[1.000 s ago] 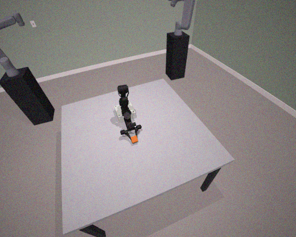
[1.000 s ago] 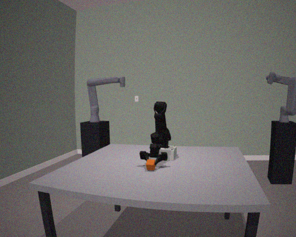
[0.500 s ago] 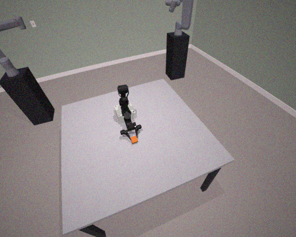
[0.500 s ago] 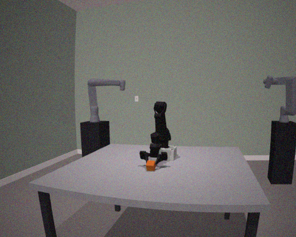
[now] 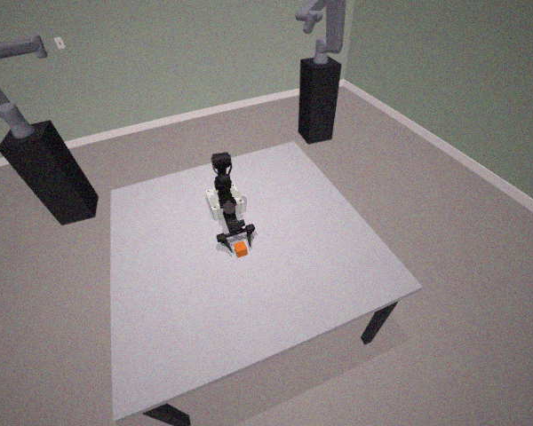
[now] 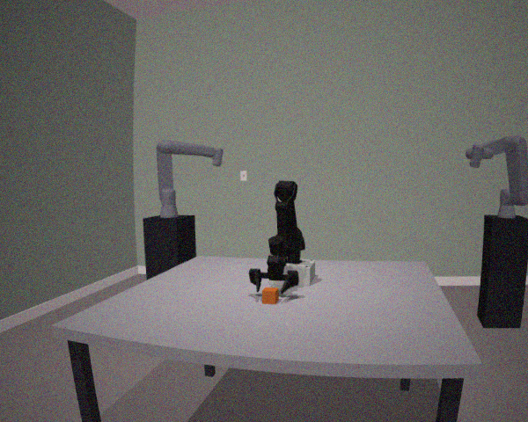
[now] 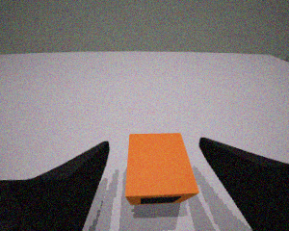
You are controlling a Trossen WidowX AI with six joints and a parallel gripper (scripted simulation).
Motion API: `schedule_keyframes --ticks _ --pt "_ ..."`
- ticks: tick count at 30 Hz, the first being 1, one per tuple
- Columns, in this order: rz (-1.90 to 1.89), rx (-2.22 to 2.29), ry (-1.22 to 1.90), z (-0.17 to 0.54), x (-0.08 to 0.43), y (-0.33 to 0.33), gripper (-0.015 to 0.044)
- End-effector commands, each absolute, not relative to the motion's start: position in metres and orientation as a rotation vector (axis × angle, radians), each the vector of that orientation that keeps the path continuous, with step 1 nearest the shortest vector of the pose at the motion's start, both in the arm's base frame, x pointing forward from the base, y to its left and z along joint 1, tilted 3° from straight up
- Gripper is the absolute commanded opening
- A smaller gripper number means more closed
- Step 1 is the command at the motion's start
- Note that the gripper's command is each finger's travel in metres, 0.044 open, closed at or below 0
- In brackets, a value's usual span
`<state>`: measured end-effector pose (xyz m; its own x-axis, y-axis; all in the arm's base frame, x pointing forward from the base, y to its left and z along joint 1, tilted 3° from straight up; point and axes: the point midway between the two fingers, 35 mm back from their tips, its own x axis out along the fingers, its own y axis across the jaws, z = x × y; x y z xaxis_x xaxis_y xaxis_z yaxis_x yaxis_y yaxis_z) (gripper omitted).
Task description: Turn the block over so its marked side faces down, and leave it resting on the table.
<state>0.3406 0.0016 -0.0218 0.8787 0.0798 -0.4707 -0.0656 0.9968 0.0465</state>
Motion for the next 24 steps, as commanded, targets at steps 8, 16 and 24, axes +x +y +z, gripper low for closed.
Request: schedule_keyframes --ticks 8,16,24 --pt "0.08 0.036 0.492 -0.0218 0.3405 0.0023 0.044" --pt "0.08 0.036 0.492 -0.0218 0.3405 0.0023 0.044" --pt "0.079 0.034 0.542 -0.0233 0.3463 0.0014 0.044"
